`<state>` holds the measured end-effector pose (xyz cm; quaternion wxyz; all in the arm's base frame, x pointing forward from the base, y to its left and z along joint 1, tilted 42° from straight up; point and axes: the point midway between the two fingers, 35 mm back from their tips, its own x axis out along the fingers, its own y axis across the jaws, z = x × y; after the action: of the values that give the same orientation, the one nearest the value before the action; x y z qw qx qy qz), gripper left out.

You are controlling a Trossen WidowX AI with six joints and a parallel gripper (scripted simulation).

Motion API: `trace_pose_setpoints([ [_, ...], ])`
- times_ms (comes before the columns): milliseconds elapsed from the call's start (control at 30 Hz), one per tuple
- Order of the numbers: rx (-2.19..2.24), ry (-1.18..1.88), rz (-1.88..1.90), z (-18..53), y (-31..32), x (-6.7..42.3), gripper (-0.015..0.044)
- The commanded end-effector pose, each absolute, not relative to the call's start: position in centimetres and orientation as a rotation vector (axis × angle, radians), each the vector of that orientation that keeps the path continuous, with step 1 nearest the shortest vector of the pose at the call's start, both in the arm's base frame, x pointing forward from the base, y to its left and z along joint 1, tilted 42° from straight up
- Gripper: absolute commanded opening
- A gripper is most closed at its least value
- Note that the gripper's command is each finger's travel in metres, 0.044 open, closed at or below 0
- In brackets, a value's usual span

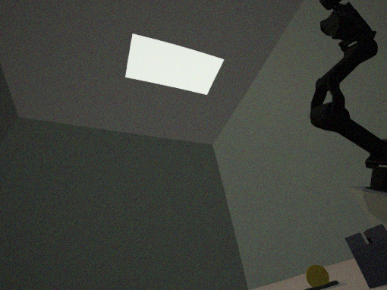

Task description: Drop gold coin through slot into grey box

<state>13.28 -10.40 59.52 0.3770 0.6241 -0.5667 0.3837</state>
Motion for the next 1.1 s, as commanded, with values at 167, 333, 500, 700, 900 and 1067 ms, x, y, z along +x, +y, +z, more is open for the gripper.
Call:
trace_pose_setpoints([
  [167, 1.379, -1.539, 1.127, 60.6, -8.8, 6.3, 0.0242],
  [333, 1.133, -1.625, 1.257, 61.3, -5.8, -0.6, 0.0161],
  [500, 0.876, -1.667, 1.373, 61.2, -1.1, -6.1, 0.0161],
  [700, 0.557, -1.674, 1.445, 59.5, 5.2, -9.9, 0.0161],
  [900, 0.255, -1.585, 1.526, 57.1, 13.1, -11.5, 0.0161],
  [1067, 0.084, -1.402, 1.590, 54.9, 19.0, -10.4, 0.0161],
])
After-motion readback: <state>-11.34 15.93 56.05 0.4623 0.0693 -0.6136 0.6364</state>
